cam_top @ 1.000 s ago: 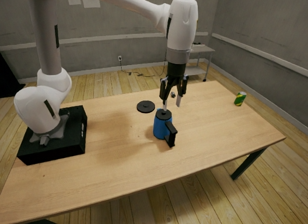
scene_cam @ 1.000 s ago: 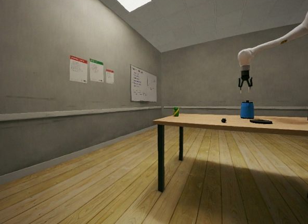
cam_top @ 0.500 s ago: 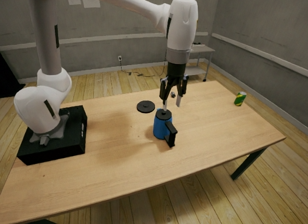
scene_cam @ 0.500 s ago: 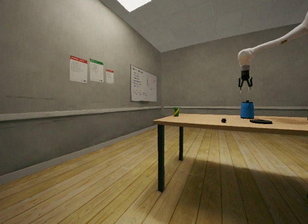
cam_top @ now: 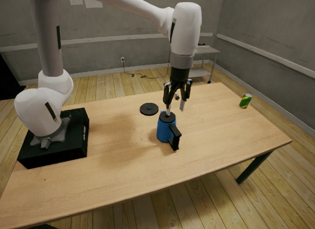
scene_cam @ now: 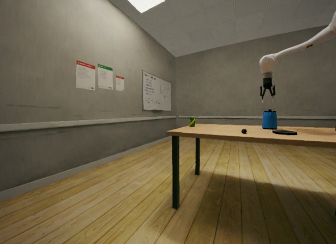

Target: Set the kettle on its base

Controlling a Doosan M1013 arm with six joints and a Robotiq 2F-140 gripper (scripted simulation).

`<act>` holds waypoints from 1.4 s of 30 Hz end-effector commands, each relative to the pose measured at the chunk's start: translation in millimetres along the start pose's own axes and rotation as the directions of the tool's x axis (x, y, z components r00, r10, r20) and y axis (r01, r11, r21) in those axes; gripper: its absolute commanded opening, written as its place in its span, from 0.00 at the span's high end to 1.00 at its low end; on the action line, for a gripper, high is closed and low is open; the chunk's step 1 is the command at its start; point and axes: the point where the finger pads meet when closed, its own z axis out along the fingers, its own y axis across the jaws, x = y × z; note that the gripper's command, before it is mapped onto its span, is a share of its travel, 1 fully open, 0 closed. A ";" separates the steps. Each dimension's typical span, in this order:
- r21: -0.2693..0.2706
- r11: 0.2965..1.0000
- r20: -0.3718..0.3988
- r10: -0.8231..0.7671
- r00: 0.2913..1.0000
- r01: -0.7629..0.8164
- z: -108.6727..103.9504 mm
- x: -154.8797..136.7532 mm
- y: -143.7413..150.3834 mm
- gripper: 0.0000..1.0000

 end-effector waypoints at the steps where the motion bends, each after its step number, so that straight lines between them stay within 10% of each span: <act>1: 0.001 1.000 0.000 0.000 1.000 0.000 9.0 0.1 -0.4 0.48; 22: 0.001 1.000 0.000 0.000 1.000 0.000 88.4 0.1 -0.5 0.48; 42: 0.001 1.000 0.000 0.000 1.000 0.000 96.2 0.1 -0.5 0.48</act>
